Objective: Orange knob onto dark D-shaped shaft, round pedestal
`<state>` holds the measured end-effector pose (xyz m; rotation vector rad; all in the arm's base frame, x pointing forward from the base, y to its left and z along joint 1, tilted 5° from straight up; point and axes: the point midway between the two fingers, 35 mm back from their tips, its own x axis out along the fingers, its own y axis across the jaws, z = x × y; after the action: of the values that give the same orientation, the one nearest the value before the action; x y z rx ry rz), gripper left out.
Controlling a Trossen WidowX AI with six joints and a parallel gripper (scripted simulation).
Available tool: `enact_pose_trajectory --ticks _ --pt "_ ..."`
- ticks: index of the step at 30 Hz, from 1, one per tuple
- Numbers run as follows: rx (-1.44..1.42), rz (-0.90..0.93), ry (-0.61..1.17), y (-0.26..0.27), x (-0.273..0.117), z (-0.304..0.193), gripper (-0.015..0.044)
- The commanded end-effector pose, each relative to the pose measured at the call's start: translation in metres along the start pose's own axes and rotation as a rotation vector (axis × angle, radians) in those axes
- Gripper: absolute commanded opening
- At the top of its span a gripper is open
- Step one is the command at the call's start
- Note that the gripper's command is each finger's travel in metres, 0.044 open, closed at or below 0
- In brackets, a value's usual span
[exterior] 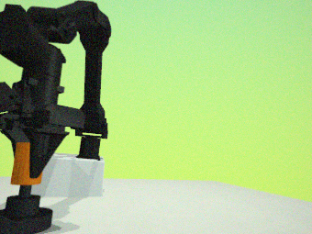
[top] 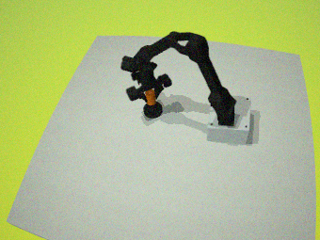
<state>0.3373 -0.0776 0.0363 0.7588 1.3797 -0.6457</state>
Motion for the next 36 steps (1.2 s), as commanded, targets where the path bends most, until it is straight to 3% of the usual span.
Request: enact_pose_trajectory --ticks 1,25,36 --pt "0.026 0.002 -0.003 0.0005 0.0012 0.0004 0.0" --pt "0.026 0.001 -0.002 -0.0012 -0.0027 -0.001 0.0" --pt "0.235 0.002 -0.002 0.0005 0.0005 0.0005 0.0"
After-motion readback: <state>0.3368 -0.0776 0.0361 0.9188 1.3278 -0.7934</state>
